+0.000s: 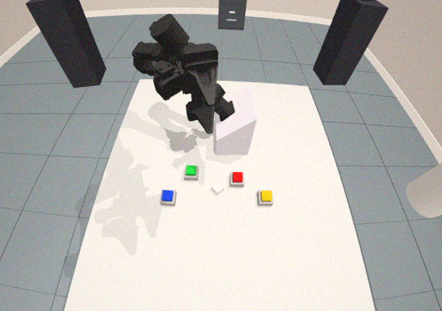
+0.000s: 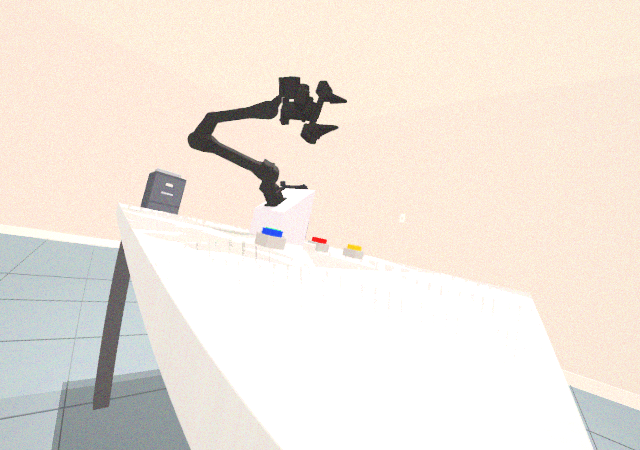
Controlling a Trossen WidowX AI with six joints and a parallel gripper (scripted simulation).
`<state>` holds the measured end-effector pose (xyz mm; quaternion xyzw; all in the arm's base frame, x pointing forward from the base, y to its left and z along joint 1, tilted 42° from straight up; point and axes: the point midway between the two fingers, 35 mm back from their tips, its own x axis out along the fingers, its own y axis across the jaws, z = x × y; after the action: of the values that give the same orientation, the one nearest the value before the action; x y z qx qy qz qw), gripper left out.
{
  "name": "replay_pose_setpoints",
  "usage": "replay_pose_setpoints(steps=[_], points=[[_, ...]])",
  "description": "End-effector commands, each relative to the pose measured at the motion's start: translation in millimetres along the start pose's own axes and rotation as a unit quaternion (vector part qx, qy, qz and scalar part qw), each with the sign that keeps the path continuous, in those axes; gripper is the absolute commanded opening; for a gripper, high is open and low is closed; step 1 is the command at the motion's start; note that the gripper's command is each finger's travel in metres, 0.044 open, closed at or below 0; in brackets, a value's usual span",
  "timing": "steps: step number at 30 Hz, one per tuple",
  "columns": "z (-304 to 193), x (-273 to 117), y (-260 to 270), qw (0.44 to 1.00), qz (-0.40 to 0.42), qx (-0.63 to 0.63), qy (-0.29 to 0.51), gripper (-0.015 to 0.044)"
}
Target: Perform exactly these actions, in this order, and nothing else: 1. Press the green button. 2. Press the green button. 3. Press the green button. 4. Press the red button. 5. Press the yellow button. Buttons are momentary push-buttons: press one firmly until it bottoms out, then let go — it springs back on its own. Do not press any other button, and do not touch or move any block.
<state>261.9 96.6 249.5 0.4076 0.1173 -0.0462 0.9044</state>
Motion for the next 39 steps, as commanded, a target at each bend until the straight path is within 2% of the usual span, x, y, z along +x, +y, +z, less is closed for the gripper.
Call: replay_pose_setpoints(steps=[1,4,8,11,13,20,27,34,39], points=[[6,24,-78,0.961,-0.198,-0.191,0.030,0.0400],[14,21,-132,0.895,-0.322,-0.295,0.090,0.0400],[28,-4,-197,0.765,-0.460,-0.395,0.217,0.0400],[39,-37,-234,0.648,-0.527,-0.432,0.341,0.0400],[42,-48,-243,0.609,-0.540,-0.437,0.382,0.0400],[42,-49,-243,0.607,-0.541,-0.437,0.385,0.0400],[43,-42,-303,0.607,-0.541,-0.437,0.384,0.0216],[43,-42,-305,0.607,-0.541,-0.438,0.384,0.0032],[43,-42,-305,0.607,-0.541,-0.438,0.384,0.0020]])
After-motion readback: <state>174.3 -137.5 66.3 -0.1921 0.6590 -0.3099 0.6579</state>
